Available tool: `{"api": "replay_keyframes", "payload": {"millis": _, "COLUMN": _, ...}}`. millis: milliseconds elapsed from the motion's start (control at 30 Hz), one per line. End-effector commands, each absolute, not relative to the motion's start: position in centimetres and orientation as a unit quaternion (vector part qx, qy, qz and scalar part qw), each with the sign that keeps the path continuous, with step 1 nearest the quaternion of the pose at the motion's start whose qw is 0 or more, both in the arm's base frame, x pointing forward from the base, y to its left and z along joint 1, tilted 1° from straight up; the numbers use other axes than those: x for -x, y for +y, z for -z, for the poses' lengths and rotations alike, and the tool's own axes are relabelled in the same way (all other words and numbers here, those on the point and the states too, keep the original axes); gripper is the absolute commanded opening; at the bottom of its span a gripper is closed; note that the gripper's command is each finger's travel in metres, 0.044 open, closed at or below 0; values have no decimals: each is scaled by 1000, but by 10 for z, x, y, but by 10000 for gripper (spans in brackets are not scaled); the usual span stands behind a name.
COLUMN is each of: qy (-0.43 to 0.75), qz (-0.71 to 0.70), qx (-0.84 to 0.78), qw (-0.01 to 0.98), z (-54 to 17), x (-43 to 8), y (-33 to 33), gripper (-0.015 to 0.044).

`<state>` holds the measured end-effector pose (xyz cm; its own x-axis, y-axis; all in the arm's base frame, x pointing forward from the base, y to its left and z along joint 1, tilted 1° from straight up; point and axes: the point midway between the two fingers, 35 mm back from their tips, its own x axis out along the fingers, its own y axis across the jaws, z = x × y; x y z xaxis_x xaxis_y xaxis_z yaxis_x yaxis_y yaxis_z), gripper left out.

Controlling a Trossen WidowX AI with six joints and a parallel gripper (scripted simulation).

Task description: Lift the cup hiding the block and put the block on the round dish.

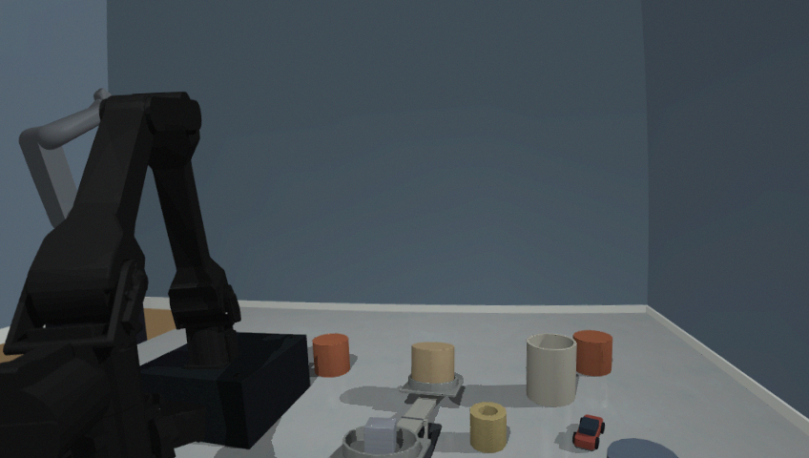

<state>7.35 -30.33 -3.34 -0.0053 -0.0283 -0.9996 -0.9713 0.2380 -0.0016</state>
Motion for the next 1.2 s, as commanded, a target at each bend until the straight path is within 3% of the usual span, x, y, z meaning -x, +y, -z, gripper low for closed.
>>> {"api": "replay_keyframes", "payload": {"millis": 0, "qy": 564, "qz": -429, "qx": 443, "qw": 548, "z": 30, "x": -74, "y": -304, "gripper": 420}}
{"api": "replay_keyframes", "payload": {"millis": 133, "qy": 563, "qz": -433, "qx": 442, "qw": 548, "z": -17, "x": -73, "y": -301, "gripper": 440}}
{"api": "replay_keyframes", "payload": {"millis": 333, "qy": 563, "qz": -433, "qx": 442, "qw": 548, "z": -20, "x": -73, "y": -301, "gripper": 440}}
{"api": "replay_keyframes", "payload": {"millis": 567, "qy": 569, "qz": -413, "qx": 461, "qw": 542, "z": -36, "x": -103, "y": -300, "gripper": 260}}
{"api": "replay_keyframes", "payload": {"millis": 1167, "qy": 659, "qz": -238, "qx": 285, "qw": 655, "z": -43, "x": -143, "y": -288, "gripper": 260}}
